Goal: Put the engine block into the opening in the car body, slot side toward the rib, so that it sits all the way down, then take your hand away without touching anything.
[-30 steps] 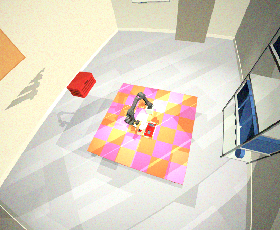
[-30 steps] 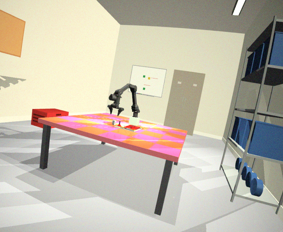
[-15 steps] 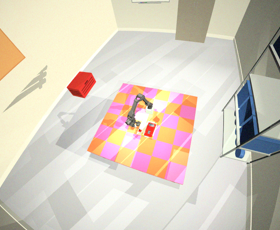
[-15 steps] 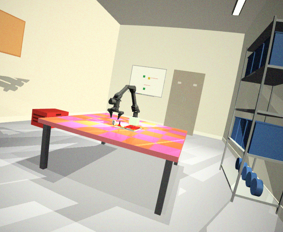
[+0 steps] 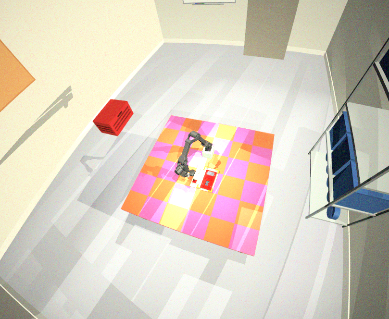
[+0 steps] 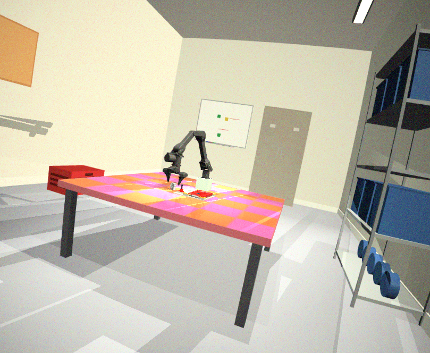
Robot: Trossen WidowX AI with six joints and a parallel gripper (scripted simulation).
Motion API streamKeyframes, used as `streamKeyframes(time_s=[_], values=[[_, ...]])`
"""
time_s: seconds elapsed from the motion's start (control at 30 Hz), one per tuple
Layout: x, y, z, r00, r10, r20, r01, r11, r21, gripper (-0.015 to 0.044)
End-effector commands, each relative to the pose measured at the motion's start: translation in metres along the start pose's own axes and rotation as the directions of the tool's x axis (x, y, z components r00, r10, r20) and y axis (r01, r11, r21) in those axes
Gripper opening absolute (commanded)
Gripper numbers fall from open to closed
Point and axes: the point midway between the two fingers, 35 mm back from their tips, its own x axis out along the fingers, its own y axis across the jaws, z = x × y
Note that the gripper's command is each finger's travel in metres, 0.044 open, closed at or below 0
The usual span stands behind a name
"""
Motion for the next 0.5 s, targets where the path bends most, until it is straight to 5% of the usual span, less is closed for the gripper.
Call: streamKeyframes(time_s=[0.0,0.47], values=[[0.009,0.002,-0.002,1.000,0.008,-0.006,-0.008,1.000,-0.002,0.0440],[0.031,0.002,-0.004,1.000,0.008,-0.006,-0.008,1.000,-0.002,0.0440]])
